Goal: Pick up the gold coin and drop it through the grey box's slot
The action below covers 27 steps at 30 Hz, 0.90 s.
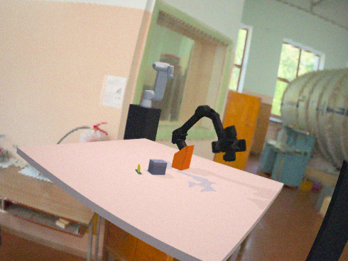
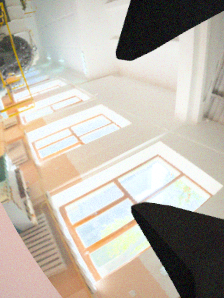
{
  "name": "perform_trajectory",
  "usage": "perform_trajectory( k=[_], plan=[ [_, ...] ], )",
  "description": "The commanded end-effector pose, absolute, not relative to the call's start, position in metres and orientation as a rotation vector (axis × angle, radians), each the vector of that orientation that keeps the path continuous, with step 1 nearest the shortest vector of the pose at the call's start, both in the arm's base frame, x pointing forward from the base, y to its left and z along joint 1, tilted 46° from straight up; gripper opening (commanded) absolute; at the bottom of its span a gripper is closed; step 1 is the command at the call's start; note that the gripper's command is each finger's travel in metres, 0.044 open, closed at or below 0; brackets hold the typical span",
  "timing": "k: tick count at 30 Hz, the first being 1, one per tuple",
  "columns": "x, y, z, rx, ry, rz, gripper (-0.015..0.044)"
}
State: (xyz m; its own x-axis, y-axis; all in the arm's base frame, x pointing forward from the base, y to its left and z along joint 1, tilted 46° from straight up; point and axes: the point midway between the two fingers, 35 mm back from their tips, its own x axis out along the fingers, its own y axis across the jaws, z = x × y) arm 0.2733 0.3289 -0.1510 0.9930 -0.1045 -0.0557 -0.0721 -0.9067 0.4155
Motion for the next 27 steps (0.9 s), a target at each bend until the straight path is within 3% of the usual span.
perform_trajectory(
  k=[1,9,14,27],
  plan=[
    [0.276,0.33,-0.15,2.709,-0.117,-0.107,0.0374],
    [0.352,0.317,-0.129,1.993,-0.075,-0.274,0.0164],
    [0.4,0.282,-0.113,1.381,0.013,-0.427,0.0161],
    [0.445,0.209,-0.085,0.572,0.275,-0.593,0.0161]
  ],
)
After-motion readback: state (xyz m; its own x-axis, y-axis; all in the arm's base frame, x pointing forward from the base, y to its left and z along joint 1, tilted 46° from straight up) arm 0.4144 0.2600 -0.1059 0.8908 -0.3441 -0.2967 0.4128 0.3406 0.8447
